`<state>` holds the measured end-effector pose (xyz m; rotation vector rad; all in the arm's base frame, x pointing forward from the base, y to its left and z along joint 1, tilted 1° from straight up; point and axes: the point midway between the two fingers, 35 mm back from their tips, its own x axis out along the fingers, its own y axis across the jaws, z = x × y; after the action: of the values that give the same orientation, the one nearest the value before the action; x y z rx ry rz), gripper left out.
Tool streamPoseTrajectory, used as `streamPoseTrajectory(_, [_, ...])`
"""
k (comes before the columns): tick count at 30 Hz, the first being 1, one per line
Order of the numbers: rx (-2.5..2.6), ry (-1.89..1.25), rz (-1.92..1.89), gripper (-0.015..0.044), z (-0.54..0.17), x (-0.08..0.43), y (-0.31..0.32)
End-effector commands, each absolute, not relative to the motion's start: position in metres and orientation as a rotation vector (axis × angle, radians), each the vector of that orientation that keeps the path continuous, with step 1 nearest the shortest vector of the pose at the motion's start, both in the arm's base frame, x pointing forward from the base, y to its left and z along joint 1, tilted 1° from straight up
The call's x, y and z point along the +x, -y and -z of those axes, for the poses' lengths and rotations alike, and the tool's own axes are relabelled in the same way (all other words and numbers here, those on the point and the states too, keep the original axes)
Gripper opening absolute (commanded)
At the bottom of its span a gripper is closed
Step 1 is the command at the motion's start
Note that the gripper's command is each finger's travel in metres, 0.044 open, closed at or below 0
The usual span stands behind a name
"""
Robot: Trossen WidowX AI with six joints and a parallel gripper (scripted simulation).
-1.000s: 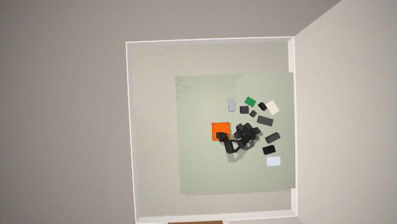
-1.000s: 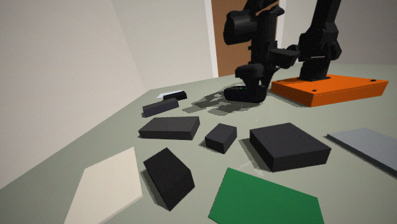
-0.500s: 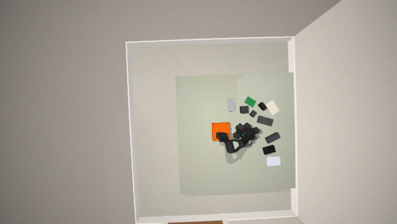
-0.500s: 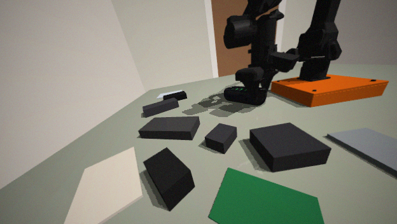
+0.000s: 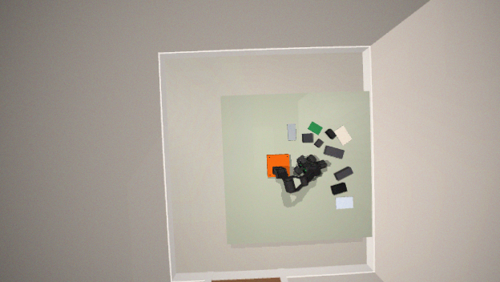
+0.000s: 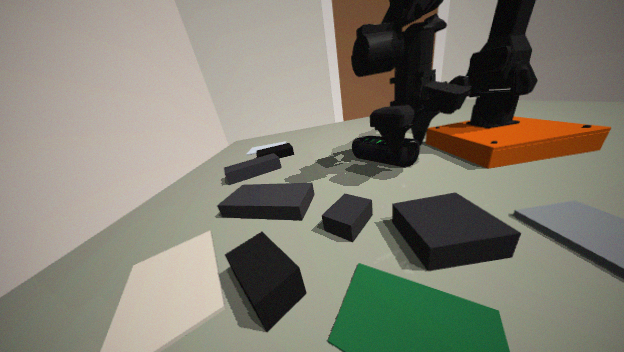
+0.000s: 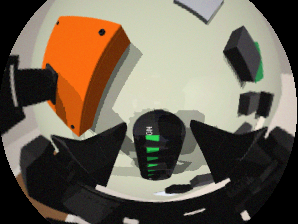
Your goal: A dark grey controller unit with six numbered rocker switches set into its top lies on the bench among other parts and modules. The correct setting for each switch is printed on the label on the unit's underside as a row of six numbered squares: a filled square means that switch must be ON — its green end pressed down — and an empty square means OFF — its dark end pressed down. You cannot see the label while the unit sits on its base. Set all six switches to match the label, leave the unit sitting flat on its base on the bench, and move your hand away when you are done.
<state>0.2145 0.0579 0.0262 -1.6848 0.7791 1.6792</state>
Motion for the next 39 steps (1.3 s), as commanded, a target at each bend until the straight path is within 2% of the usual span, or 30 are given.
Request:
streamPoseTrajectory(1, [-1.685,-0.779,-1.678,0.0440,-0.028,0.216,-0.057])
streamPoseTrajectory(8, [-1.689,-0.782,-1.676,0.0440,-0.066,0.252,-0.010])
streamPoseTrajectory(26, [-1.689,-0.782,-1.676,0.0440,-0.066,0.252,-0.010])
streamPoseTrajectory(32, [-1.685,-0.781,-1.675,0.0440,-0.114,0.250,-0.010])
streamPoseTrajectory(37, [-1.685,-0.780,-1.675,0.0440,-0.116,0.250,-0.010])
streamPoseTrajectory(39, [-1.685,-0.780,-1.675,0.0387,-0.116,0.250,-0.010])
